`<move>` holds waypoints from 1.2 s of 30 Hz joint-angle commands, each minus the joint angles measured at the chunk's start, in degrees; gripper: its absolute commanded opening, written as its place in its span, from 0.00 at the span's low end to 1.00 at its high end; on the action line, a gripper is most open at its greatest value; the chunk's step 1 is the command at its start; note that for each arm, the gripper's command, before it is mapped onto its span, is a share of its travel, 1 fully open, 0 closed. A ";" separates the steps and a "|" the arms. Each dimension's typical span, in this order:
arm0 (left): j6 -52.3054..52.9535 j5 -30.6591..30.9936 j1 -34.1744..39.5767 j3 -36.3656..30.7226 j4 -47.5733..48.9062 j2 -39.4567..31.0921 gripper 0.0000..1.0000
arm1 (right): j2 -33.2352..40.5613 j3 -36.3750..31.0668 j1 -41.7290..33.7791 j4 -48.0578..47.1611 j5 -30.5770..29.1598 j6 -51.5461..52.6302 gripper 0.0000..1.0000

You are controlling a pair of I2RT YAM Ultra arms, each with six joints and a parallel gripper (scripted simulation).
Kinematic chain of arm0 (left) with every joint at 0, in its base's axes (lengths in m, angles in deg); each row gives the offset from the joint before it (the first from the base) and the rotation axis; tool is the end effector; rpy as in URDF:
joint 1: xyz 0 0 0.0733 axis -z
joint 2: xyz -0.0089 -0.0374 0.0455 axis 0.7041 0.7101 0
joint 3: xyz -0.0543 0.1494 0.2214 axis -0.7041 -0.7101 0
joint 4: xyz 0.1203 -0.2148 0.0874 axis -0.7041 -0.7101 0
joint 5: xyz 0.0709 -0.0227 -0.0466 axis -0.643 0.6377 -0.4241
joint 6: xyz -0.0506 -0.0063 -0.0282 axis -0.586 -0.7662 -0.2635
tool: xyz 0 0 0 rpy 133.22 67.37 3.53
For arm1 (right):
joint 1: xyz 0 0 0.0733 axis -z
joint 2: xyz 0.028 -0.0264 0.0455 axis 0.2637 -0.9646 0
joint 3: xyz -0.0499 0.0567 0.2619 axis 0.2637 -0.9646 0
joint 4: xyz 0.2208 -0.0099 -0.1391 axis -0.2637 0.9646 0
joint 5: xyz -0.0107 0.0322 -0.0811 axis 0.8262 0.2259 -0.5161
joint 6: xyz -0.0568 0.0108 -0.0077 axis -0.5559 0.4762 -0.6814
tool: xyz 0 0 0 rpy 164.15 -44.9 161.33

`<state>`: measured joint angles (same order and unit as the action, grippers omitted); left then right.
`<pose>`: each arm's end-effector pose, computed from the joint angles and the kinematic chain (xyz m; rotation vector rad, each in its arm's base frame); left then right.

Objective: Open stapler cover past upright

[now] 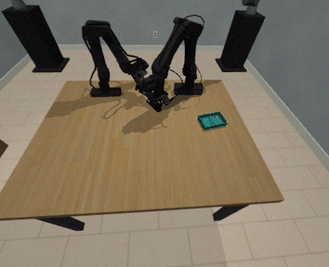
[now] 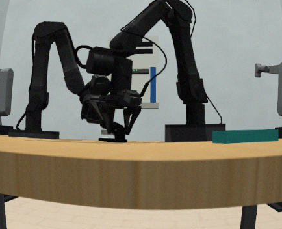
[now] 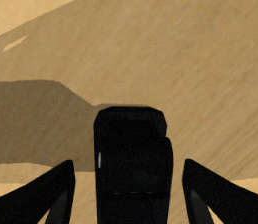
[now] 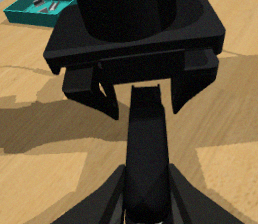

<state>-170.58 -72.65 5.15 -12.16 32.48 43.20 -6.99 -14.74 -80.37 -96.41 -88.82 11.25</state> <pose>0.1792 -0.2118 0.1214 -1.0681 2.9472 -0.0610 0.0090 0.2313 0.1057 -0.5806 1.9774 0.3925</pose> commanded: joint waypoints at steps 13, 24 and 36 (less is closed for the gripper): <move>-0.65 -0.91 0.69 12.20 -17.90 -5.24 0.57 | 0.33 1.09 0.46 2.55 1.08 0.16 0.22; 3.20 -7.97 0.54 12.45 -21.44 -6.68 0.57 | 0.33 1.09 0.46 2.55 1.08 0.16 0.22; 17.79 -29.95 -1.77 16.38 -25.68 -21.03 0.57 | 0.33 1.09 0.46 2.55 1.08 0.16 0.22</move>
<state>-159.38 -93.59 4.52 1.63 8.83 25.56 -6.99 -14.74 -80.37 -96.41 -88.82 11.25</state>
